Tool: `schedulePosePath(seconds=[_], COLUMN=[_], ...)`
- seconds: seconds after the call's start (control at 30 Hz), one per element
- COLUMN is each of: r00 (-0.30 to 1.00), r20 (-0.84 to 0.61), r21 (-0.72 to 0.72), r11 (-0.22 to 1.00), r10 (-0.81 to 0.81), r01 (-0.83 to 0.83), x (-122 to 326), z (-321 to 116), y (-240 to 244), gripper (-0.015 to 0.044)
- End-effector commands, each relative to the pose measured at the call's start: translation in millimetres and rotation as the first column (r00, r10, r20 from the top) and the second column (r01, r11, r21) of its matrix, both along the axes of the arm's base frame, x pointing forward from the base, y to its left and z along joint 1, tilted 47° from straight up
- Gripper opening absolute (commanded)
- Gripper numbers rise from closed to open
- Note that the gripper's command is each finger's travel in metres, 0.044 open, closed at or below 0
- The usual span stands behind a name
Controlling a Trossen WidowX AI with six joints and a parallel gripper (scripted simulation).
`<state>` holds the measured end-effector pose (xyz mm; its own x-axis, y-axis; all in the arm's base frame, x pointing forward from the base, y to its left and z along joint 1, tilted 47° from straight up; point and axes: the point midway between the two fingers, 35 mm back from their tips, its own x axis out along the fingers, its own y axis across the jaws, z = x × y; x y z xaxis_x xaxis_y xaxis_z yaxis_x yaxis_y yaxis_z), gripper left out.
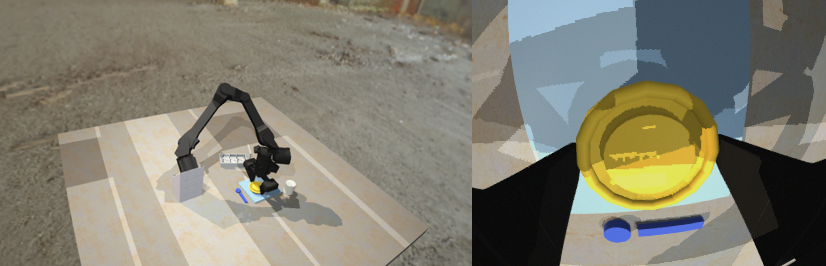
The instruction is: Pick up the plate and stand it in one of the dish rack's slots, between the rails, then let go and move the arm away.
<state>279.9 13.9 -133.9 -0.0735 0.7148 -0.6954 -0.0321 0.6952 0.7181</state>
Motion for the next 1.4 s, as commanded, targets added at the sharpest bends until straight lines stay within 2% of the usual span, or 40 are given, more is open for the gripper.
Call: schedulePosePath(seconds=[0.0,0.3,0.8,1.17,1.37], r00=[1.000,1.000,1.000,1.000,0.981], r20=[-0.006,-0.005,-0.006,-0.011,-0.138], r21=[0.000,-0.010,-0.012,-0.005,-0.032], r11=[1.000,1.000,1.000,1.000,0.991], r10=[-0.005,-0.007,-0.008,-0.008,-0.136], r01=[0.005,0.007,0.008,0.008,0.133], x=[2.3,16.4,25.1,26.9,26.3], z=[3.7,36.3,88.2,111.3,136.4], y=[-5.8,-47.6,-106.6,-130.1,-114.2], gripper=[0.0227,0.0000,0.0000,0.0000,0.0000])
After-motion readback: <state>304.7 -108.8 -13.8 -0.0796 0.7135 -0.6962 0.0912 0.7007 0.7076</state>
